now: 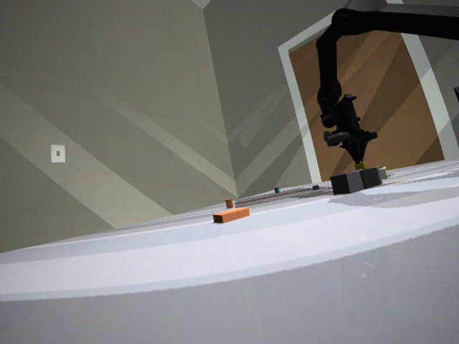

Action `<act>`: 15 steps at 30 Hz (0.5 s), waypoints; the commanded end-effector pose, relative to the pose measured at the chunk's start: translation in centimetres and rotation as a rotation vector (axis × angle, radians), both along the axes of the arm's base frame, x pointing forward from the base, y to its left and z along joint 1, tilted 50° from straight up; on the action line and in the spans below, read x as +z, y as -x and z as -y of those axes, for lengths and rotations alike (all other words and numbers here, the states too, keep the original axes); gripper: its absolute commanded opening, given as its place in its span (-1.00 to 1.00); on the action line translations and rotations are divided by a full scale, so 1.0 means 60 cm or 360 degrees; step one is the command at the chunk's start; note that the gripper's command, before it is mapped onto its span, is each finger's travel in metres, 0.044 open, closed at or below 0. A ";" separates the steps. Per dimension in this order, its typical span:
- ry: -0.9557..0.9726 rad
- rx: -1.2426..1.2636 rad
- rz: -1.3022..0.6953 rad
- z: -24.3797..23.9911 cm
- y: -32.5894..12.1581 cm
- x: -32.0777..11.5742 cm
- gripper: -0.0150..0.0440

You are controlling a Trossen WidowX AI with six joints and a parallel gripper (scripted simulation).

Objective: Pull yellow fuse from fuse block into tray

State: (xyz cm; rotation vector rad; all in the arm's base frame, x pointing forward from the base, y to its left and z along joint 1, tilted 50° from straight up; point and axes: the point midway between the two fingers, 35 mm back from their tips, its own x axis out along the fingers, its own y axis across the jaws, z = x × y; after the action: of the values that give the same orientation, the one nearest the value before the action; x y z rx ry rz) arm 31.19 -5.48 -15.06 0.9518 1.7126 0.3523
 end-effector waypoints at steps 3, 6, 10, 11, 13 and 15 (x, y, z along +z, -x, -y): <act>0.0001 0.0000 0.0001 0.001 0.000 0.001 -0.14; 0.0001 0.0000 0.0001 0.001 0.000 0.001 0.13; 0.0001 0.0000 0.0001 0.001 0.000 0.001 0.49; 0.0001 0.0000 0.0001 0.001 0.000 0.001 0.58; 0.0000 -0.0004 -0.0002 0.016 -0.002 0.013 0.63; -0.0003 -0.0011 -0.0007 0.045 -0.003 0.037 0.63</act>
State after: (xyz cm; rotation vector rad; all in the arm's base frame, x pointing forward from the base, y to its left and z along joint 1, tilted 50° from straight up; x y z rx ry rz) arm 30.97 -5.83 -14.54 0.9610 1.7304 0.3583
